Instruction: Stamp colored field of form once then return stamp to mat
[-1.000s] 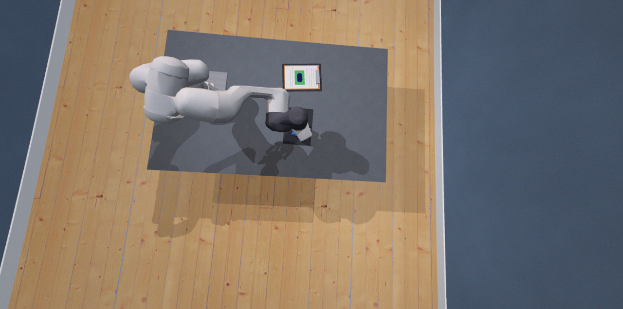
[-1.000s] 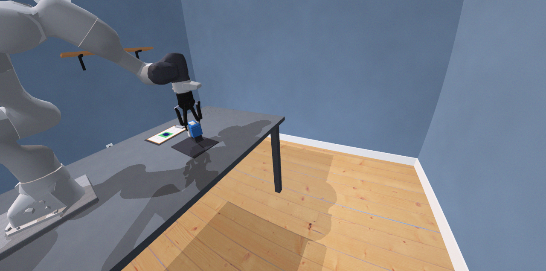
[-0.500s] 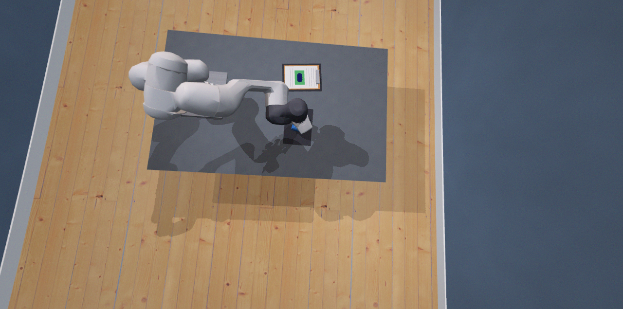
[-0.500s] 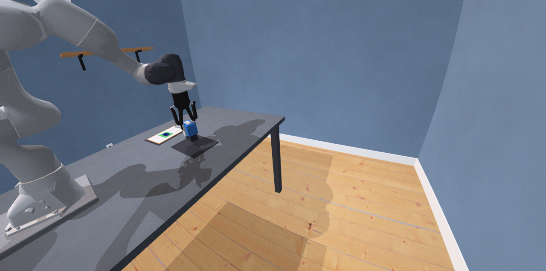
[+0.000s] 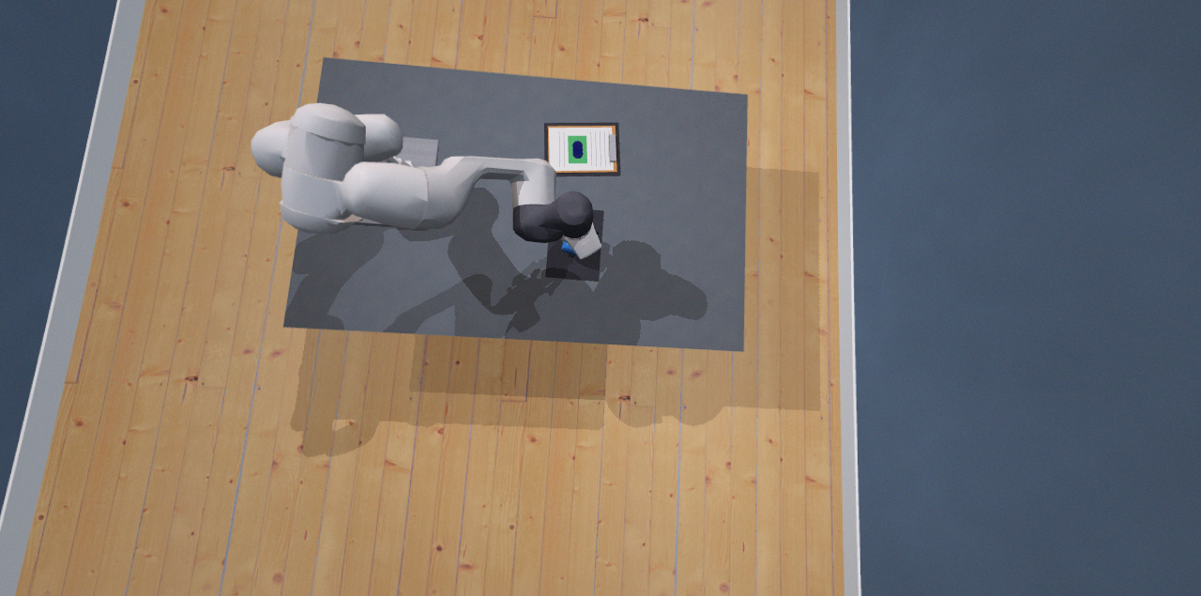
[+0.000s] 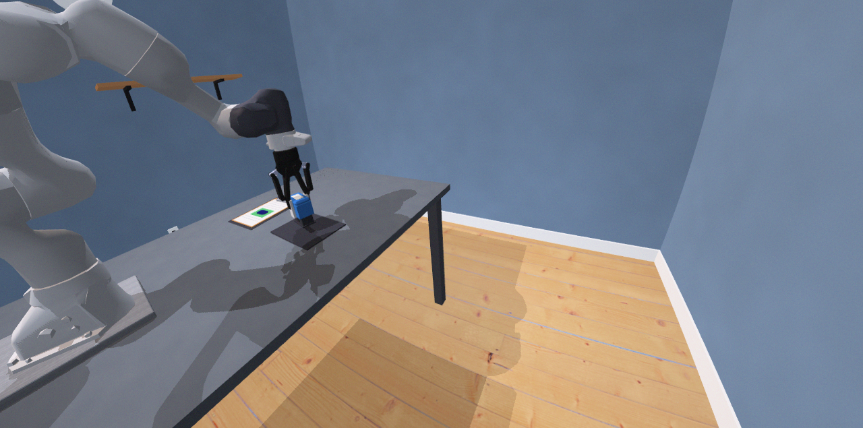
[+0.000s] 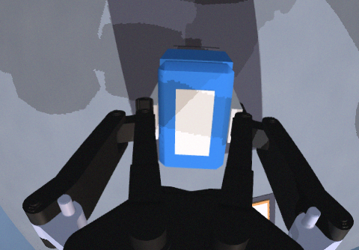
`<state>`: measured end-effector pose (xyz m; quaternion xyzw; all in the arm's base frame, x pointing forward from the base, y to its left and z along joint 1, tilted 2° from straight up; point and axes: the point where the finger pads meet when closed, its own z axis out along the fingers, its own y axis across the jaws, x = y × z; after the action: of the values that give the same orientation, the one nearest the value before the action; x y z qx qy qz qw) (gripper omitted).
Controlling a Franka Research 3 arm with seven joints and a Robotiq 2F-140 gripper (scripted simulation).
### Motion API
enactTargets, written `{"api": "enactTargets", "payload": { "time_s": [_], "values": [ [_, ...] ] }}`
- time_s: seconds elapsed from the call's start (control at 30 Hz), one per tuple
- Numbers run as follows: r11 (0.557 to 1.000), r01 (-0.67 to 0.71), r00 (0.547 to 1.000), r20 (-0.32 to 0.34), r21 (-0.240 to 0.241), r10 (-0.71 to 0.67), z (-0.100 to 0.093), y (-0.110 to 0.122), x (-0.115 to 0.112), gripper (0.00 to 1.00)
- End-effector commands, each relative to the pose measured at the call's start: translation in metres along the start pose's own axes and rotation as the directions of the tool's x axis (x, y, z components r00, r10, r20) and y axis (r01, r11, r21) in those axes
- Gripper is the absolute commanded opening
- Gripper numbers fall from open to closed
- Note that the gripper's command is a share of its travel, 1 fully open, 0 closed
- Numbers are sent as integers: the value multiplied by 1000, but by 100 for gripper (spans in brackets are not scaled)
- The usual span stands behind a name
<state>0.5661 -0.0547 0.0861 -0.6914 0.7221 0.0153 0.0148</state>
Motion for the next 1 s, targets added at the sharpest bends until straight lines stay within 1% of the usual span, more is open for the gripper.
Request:
{"api": "enactTargets", "payload": {
  "time_s": [0.0,0.2,0.33,0.97],
  "values": [
    [1000,-9,1000,0,8,9,6,-3,-1,21],
    [1000,-9,1000,0,8,9,19,-4,-1,21],
    [1000,-9,1000,0,8,9,24,-4,-1,21],
    [1000,-9,1000,0,8,9,26,-5,-1,21]
  ]
}}
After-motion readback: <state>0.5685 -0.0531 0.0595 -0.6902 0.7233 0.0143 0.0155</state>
